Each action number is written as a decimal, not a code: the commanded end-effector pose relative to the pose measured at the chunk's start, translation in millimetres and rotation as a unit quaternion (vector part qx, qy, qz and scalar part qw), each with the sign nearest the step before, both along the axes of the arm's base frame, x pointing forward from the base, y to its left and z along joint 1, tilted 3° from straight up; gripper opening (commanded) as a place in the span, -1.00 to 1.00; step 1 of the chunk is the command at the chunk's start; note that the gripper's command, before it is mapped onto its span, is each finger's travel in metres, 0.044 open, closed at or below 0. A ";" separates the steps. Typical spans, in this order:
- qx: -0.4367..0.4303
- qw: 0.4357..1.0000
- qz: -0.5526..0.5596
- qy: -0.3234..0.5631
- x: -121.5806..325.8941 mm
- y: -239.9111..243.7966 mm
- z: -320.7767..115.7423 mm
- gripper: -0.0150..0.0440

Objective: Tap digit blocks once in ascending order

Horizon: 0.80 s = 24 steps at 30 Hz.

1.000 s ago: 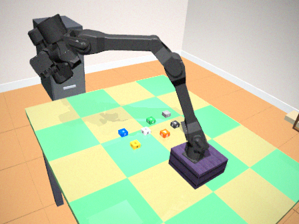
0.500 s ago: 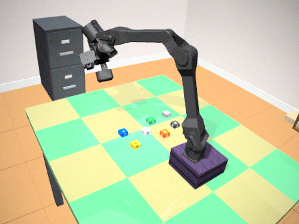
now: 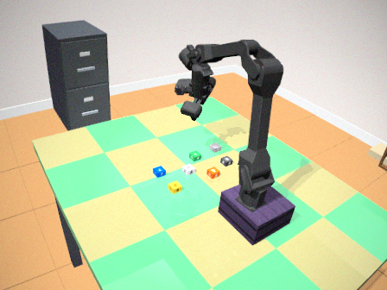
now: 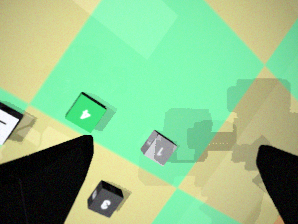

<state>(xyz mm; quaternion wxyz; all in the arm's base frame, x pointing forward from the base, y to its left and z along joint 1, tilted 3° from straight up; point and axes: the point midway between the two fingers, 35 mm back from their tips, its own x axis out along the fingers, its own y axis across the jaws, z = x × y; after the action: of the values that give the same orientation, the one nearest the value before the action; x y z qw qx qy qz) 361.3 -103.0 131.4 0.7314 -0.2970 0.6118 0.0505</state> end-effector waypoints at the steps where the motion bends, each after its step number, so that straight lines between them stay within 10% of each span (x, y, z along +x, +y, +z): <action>1: 0.075 0.986 -0.142 0.035 -59.7 -35.0 -22.3 0.86; 6: 0.152 0.941 -0.296 0.064 -122.6 -53.7 -40.9 0.86; 24: 0.153 0.939 -0.300 0.064 -124.0 -53.9 -41.3 0.86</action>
<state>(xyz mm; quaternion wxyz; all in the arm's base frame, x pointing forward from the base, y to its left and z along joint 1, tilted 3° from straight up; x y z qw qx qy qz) 237.9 -157.6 90.3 0.7087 0.0161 0.7029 -0.0584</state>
